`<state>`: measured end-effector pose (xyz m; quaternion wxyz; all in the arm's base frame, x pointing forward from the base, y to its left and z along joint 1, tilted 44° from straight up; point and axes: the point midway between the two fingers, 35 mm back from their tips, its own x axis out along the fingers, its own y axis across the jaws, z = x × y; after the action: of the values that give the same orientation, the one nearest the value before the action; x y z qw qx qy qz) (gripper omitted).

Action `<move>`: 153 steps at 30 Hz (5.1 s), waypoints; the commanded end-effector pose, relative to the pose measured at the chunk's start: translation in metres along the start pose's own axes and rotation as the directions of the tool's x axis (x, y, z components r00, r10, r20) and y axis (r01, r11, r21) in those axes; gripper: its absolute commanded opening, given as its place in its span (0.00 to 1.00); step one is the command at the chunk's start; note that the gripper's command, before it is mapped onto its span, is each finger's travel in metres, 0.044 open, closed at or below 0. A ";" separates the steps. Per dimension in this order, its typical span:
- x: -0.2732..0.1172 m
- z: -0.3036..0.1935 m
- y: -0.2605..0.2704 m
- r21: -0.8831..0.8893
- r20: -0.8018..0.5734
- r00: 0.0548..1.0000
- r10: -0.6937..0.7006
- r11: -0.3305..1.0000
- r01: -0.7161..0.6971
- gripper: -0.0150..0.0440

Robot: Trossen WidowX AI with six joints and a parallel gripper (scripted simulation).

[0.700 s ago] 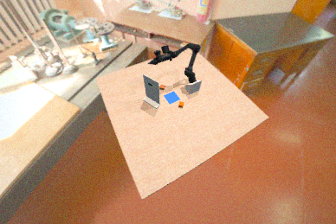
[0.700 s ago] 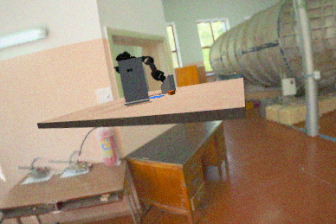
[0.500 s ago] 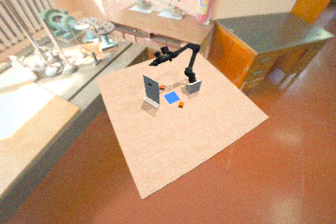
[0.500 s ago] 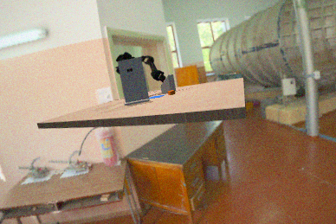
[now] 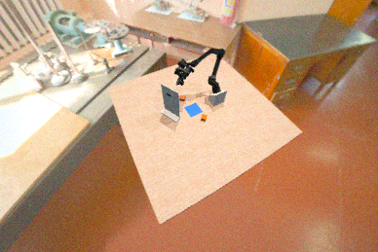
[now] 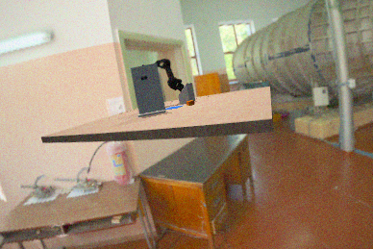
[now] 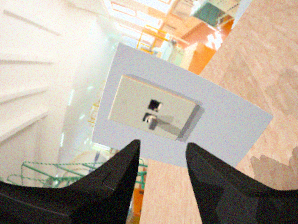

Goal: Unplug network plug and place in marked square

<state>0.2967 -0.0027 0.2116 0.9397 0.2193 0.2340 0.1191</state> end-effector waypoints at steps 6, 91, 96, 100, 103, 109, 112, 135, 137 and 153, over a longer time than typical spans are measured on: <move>-0.011 -0.034 -0.005 0.303 -0.142 0.982 0.127 0.950 -0.079 0.52; 0.108 -0.021 0.002 0.305 -0.138 0.982 0.131 0.949 -0.083 0.30; 0.108 -0.021 0.002 0.305 -0.138 0.982 0.131 0.949 -0.083 0.25; 0.108 -0.021 0.002 0.305 -0.138 0.982 0.131 0.949 -0.083 0.25; 0.107 -0.022 0.002 0.305 -0.138 0.982 0.131 0.949 -0.083 0.25; 0.103 -0.022 0.002 0.305 -0.138 0.982 0.131 0.949 -0.083 0.25; 0.101 -0.022 0.002 0.305 -0.138 0.982 0.130 0.949 -0.083 0.25; 0.088 -0.023 0.001 0.305 -0.139 0.982 0.130 0.949 -0.083 0.25; 0.087 -0.024 0.001 0.305 -0.139 0.982 0.130 0.949 -0.083 0.25; 0.077 -0.024 0.000 0.305 -0.139 0.982 0.130 0.949 -0.082 0.25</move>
<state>0.3533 0.0323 0.1628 0.8669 0.3609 0.3097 0.1498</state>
